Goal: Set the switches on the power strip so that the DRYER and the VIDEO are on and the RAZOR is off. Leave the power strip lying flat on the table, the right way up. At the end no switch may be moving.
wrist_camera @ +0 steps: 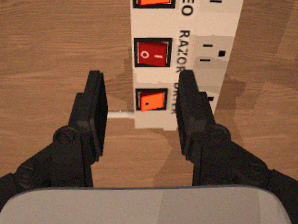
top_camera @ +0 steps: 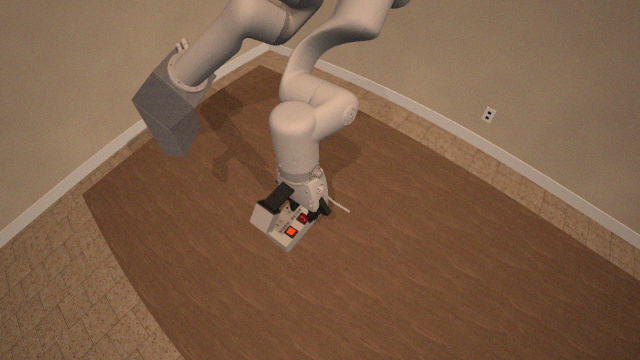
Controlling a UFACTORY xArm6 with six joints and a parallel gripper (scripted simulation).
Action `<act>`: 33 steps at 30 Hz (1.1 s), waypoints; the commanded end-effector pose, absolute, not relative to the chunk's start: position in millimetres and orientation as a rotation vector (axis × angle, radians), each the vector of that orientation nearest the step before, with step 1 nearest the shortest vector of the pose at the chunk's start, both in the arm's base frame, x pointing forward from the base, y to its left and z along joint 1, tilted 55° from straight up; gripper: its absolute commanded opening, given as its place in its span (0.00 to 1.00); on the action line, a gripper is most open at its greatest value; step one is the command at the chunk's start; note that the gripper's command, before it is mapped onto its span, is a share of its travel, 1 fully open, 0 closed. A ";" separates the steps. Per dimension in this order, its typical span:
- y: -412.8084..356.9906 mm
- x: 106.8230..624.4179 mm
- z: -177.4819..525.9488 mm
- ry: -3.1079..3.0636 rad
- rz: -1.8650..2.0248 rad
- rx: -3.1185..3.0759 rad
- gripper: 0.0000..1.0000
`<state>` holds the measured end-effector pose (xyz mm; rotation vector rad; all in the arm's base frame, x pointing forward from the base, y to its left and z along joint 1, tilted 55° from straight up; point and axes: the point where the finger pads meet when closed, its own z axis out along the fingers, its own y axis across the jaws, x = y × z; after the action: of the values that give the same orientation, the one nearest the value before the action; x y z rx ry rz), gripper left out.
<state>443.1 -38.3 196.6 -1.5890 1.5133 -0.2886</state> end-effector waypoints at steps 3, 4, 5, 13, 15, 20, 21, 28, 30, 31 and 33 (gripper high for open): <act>-42.0 438.1 201.6 1.513 -0.291 -1.588 1.00; -43.4 435.8 203.5 1.513 -0.291 -1.588 1.00; -45.1 433.1 205.7 1.513 -0.291 -1.588 1.00; -64.6 401.5 231.5 1.513 -0.291 -1.588 1.00; -67.3 397.2 235.1 1.513 -0.291 -1.588 1.00; -75.9 383.3 246.5 1.513 -0.291 -1.588 1.00; -77.3 380.9 248.4 1.513 -0.291 -1.588 1.00; -80.8 375.2 253.0 1.513 -0.291 -1.588 1.00; -80.8 375.2 253.0 1.513 -0.291 -1.588 1.00; -80.8 375.2 253.0 1.513 -0.291 -1.588 1.00; -80.8 375.2 253.0 1.513 -0.291 -1.588 1.00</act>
<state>375.3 -80.1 251.8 -1.5885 1.5138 -0.2881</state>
